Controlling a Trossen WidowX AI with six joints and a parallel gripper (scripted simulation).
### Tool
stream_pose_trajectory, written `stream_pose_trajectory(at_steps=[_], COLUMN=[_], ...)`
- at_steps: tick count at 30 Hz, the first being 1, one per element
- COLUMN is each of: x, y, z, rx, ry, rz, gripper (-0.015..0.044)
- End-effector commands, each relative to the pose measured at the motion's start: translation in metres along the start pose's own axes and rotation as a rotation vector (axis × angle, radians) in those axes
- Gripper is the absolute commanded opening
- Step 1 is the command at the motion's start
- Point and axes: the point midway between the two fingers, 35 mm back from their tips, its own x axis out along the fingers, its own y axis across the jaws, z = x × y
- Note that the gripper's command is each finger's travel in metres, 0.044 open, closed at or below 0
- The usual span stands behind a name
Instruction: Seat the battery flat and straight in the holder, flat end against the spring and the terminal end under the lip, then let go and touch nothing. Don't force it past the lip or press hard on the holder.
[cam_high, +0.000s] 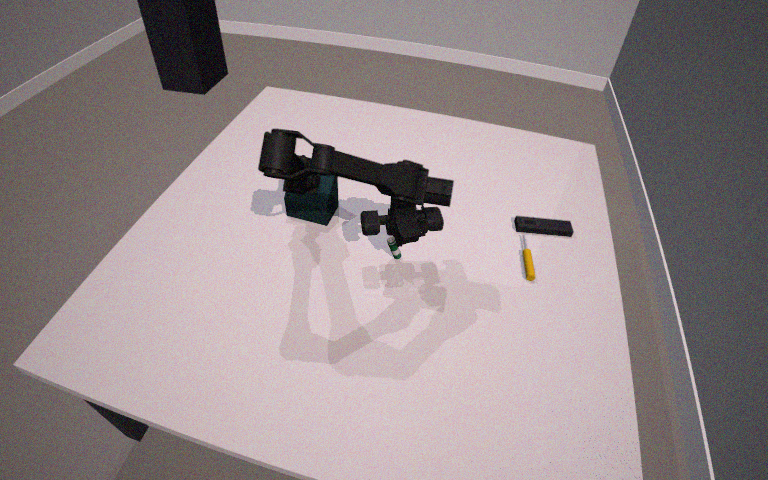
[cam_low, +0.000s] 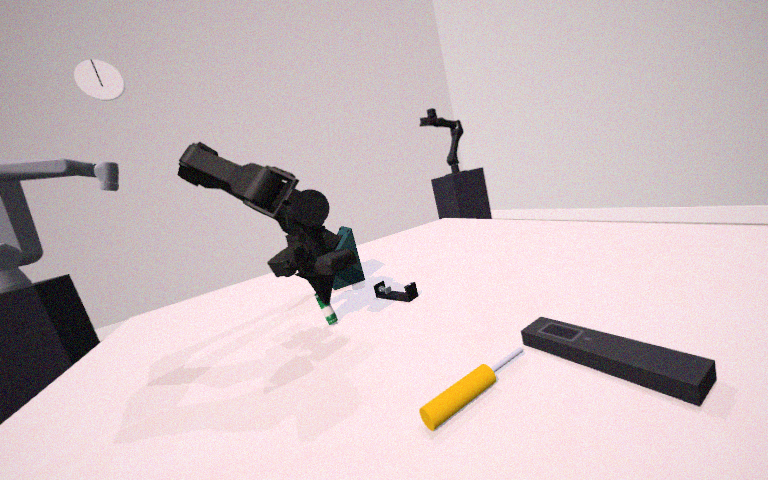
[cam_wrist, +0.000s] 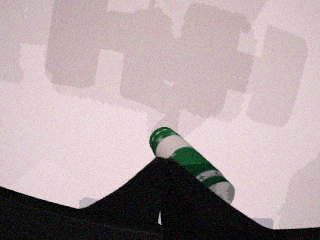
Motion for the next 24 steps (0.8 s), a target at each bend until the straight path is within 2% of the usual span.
stream_pose_trajectory(at_steps=[1, 17, 19, 24], x=[0.002, 0.003, -0.003, -0.047], y=[-0.009, -0.025, -0.022, -0.02], z=[-0.001, -0.003, -0.002, -0.003], rx=[-0.008, -0.008, -0.004, -0.015], ry=[0.0, -0.001, 0.003, 0.004], rz=[-0.01, -0.011, -0.007, -0.003], gripper=[0.0, 0.0, 0.0, 0.0])
